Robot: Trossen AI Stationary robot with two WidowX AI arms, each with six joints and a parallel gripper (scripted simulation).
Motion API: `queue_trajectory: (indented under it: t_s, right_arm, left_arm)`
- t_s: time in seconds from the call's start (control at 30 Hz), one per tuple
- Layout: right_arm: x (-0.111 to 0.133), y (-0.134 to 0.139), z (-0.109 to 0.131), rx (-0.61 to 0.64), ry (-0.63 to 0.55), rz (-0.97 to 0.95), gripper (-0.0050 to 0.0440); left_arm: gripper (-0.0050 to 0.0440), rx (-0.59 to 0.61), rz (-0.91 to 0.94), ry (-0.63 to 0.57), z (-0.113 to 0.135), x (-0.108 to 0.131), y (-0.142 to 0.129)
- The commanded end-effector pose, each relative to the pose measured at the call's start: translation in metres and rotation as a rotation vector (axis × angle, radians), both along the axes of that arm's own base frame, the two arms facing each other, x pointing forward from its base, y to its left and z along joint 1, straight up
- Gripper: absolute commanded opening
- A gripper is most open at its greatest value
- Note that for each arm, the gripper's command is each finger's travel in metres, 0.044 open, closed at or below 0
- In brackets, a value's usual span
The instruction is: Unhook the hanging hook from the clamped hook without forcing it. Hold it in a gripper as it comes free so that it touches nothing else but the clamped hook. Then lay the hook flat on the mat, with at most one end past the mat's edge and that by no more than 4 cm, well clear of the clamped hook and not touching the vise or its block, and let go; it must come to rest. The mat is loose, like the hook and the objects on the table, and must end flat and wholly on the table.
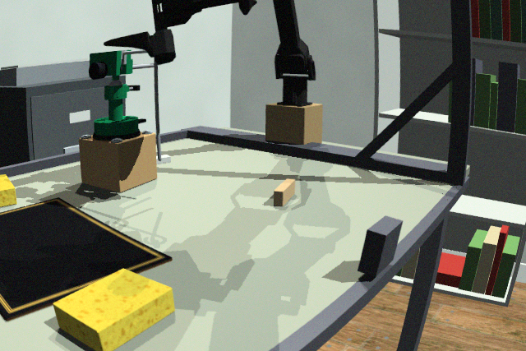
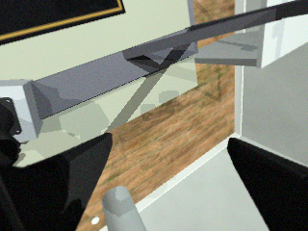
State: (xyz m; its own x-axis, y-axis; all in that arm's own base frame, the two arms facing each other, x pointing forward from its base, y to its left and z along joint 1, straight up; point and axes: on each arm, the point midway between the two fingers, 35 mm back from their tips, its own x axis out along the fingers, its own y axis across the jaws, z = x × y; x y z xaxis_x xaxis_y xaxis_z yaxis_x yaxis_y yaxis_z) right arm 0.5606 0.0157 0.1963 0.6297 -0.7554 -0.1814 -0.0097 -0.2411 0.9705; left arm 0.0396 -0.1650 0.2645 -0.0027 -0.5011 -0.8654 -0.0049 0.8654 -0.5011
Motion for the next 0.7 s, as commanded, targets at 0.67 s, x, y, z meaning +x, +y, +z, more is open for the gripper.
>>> queue_trajectory:
  t_s: [0.67]
  right_arm:
    - [-0.002,0.013,0.012,0.015,-0.022,0.034,0.0440]
  left_arm:
    - [0.0440,-0.007,0.016,-0.018,0.001,0.006,0.001]
